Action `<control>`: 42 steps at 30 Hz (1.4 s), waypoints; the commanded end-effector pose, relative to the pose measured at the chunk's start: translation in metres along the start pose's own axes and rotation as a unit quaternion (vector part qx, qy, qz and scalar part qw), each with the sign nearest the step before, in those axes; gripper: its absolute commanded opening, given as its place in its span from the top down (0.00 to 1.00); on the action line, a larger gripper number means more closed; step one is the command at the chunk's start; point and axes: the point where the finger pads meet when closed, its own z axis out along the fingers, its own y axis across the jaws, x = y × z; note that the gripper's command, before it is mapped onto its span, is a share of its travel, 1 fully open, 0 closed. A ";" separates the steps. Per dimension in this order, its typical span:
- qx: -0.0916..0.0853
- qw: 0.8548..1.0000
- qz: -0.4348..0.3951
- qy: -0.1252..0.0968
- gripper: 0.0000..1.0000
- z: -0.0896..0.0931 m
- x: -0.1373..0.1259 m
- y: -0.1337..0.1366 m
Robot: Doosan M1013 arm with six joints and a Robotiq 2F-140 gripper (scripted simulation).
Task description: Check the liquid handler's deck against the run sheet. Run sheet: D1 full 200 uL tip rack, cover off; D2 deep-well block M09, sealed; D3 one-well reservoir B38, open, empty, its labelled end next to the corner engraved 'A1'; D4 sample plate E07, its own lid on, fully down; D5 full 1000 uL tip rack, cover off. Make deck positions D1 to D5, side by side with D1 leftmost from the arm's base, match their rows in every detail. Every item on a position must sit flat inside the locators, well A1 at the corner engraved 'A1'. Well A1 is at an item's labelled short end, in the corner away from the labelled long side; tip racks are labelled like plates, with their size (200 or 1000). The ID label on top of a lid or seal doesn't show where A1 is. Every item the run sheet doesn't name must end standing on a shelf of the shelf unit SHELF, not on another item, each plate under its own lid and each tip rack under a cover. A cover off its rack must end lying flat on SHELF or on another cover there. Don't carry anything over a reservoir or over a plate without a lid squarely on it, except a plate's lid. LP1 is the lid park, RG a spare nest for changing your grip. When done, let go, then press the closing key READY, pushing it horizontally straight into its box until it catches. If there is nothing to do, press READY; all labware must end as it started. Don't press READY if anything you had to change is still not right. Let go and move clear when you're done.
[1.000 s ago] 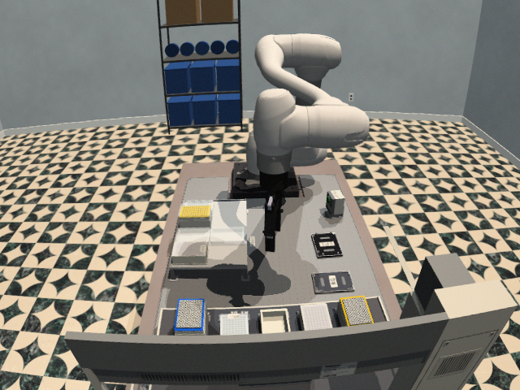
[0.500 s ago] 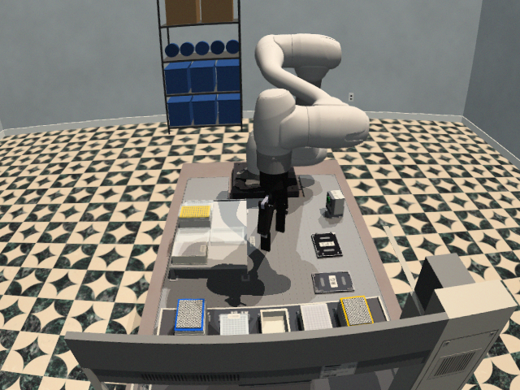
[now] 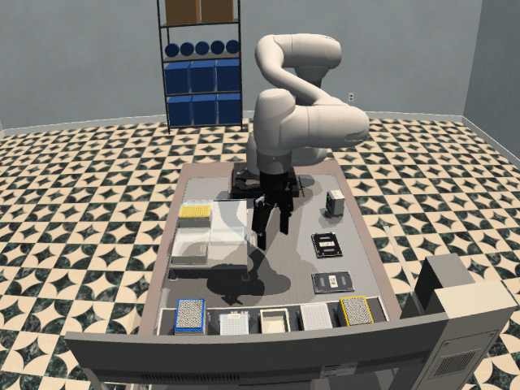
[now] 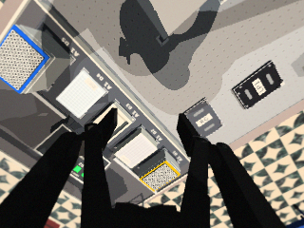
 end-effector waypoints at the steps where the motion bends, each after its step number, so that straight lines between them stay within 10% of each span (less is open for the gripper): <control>1: 0.001 1.000 0.017 0.000 0.34 -0.001 0.000 0.000; 21: 0.001 0.994 -0.105 0.000 0.34 -0.001 -0.029 0.029; 42: 0.001 0.957 -0.291 0.000 0.34 -0.001 -0.029 0.029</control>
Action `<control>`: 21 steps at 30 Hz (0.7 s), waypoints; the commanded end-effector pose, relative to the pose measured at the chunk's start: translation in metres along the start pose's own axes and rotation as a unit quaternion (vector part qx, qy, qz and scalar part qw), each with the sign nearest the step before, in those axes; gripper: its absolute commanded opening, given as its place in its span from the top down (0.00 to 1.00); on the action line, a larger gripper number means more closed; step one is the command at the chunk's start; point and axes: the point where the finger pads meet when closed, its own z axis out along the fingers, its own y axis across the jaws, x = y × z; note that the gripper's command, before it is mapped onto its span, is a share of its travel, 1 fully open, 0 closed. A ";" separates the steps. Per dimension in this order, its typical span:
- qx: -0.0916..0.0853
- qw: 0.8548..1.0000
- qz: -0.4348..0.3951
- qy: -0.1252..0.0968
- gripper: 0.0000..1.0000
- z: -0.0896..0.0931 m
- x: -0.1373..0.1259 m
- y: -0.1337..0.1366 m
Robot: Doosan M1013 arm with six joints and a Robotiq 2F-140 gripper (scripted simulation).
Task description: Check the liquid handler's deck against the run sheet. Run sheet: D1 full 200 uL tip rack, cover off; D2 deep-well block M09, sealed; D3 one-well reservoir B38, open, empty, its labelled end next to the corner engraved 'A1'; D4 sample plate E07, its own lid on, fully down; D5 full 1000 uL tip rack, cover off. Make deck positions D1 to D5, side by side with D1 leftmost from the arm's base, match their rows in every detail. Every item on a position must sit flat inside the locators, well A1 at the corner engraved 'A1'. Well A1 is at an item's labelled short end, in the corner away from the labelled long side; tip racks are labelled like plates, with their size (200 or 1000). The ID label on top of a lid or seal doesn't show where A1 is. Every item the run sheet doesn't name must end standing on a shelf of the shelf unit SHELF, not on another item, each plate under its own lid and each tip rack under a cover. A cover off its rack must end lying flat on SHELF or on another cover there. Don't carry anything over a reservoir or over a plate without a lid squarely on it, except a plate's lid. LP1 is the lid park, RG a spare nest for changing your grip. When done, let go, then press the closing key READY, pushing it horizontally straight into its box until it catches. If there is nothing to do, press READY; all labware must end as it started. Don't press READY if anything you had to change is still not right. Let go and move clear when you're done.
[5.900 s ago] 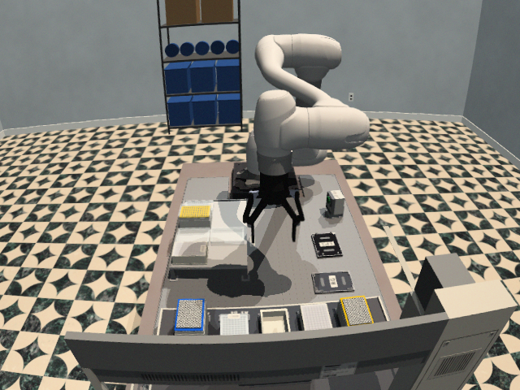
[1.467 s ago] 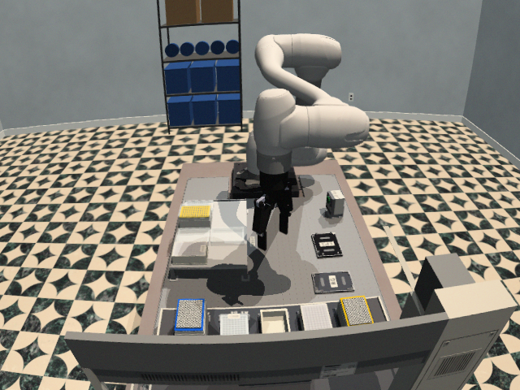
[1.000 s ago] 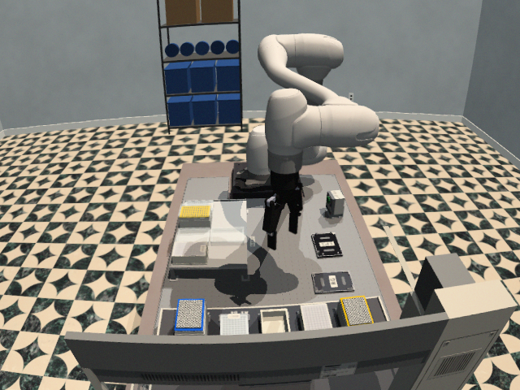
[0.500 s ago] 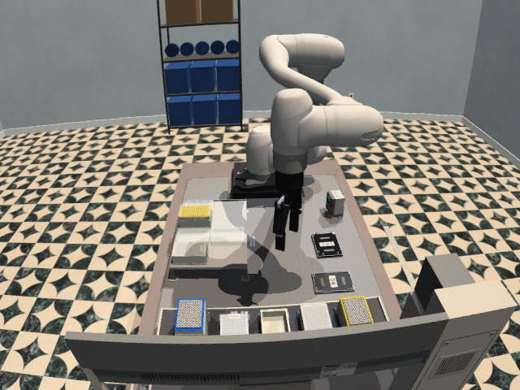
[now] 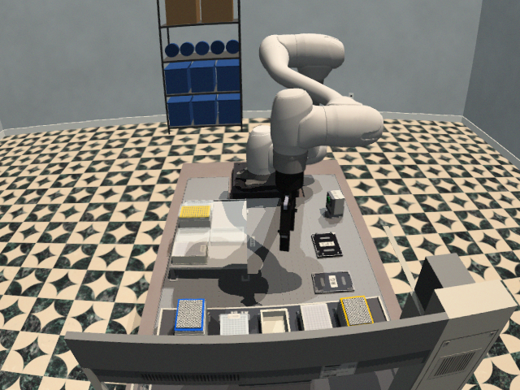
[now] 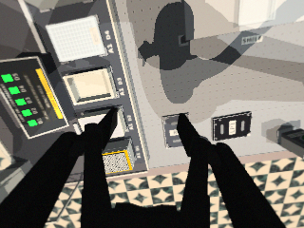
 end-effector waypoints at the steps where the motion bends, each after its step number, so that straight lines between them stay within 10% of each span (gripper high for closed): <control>1: 0.001 0.999 -0.036 -0.001 0.34 -0.001 0.000 0.000; 21: 0.001 0.977 -0.214 -0.001 0.34 -0.001 -0.040 0.010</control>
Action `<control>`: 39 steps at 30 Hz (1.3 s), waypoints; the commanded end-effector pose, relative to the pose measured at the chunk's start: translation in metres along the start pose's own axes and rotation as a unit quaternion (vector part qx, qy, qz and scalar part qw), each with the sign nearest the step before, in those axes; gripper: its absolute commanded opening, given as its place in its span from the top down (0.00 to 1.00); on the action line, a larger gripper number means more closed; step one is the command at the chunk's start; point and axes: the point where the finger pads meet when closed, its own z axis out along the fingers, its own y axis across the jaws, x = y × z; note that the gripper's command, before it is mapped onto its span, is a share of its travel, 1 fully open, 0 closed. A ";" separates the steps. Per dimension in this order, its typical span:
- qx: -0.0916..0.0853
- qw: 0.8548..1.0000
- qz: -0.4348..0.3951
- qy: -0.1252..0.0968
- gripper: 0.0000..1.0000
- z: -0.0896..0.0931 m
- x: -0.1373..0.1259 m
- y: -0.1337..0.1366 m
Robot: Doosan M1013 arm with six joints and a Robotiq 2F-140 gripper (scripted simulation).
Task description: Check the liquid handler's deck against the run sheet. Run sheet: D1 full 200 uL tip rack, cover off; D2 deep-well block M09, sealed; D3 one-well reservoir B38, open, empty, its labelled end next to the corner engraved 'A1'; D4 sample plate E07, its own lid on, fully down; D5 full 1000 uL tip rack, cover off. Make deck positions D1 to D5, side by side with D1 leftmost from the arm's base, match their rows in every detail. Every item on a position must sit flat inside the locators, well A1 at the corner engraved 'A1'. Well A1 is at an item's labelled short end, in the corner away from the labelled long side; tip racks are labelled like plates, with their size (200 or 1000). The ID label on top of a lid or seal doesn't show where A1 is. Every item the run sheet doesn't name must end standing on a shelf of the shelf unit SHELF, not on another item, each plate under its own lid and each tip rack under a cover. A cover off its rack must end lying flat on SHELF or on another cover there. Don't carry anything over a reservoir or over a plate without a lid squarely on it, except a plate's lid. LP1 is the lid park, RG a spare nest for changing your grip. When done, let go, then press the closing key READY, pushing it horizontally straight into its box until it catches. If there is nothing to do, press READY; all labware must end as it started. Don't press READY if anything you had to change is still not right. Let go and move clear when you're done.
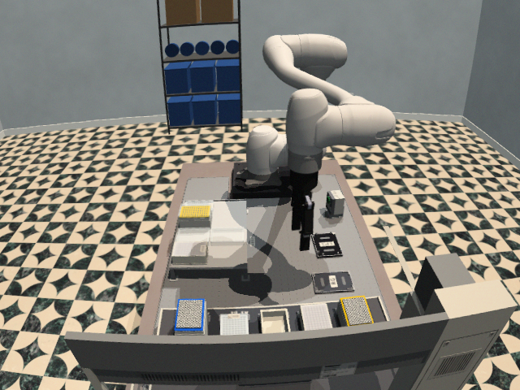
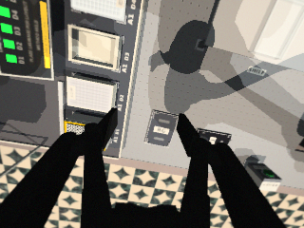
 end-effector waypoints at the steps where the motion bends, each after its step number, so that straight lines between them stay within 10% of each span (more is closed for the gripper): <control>1: 0.001 0.999 -0.035 0.000 0.34 -0.001 -0.002 -0.001; 39: 0.001 0.936 -0.351 0.000 0.34 -0.001 -0.002 -0.001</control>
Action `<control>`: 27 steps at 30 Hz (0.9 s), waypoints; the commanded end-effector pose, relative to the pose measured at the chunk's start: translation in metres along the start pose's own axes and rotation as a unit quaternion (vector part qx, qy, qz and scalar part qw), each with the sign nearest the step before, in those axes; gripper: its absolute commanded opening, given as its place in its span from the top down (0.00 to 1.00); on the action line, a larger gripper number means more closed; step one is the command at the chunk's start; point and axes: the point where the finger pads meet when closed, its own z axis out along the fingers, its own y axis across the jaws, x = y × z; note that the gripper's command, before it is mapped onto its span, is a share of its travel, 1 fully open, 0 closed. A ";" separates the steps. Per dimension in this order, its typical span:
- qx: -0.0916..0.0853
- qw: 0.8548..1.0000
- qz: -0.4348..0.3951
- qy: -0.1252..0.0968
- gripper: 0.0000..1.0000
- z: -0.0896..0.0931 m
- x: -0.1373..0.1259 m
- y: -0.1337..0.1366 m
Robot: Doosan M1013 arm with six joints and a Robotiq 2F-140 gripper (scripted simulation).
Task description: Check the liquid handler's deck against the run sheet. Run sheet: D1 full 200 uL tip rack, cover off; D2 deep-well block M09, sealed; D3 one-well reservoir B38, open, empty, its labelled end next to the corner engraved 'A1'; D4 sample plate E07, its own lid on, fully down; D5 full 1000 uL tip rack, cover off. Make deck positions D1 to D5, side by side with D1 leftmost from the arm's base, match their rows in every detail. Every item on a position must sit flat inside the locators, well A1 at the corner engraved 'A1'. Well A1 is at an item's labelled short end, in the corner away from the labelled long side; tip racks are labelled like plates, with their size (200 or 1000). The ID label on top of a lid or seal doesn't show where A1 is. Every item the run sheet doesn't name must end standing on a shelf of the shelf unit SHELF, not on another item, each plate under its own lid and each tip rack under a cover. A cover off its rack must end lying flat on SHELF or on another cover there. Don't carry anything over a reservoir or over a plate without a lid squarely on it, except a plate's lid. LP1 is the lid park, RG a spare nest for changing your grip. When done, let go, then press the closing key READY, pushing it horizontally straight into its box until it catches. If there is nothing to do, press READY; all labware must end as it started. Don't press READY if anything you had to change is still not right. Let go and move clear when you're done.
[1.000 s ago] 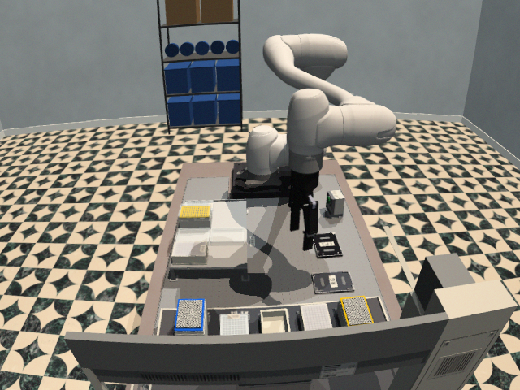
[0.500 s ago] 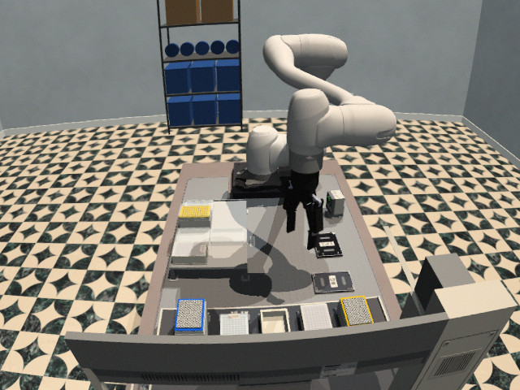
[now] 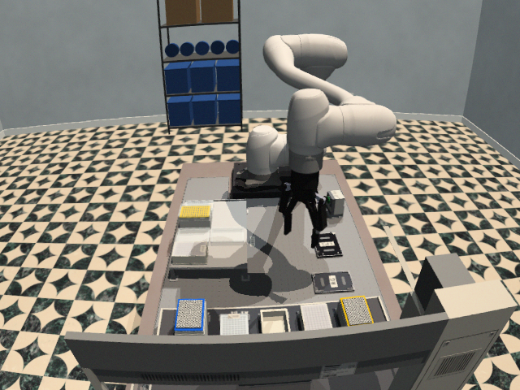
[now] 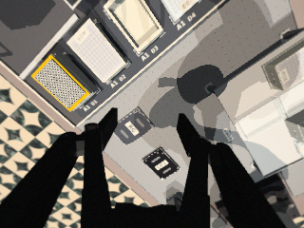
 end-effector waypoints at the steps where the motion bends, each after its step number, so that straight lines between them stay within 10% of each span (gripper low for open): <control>1: 0.001 1.000 -0.012 0.000 0.34 -0.001 0.000 0.000; 27: 0.001 0.968 -0.249 0.000 0.34 -0.001 -0.028 -0.031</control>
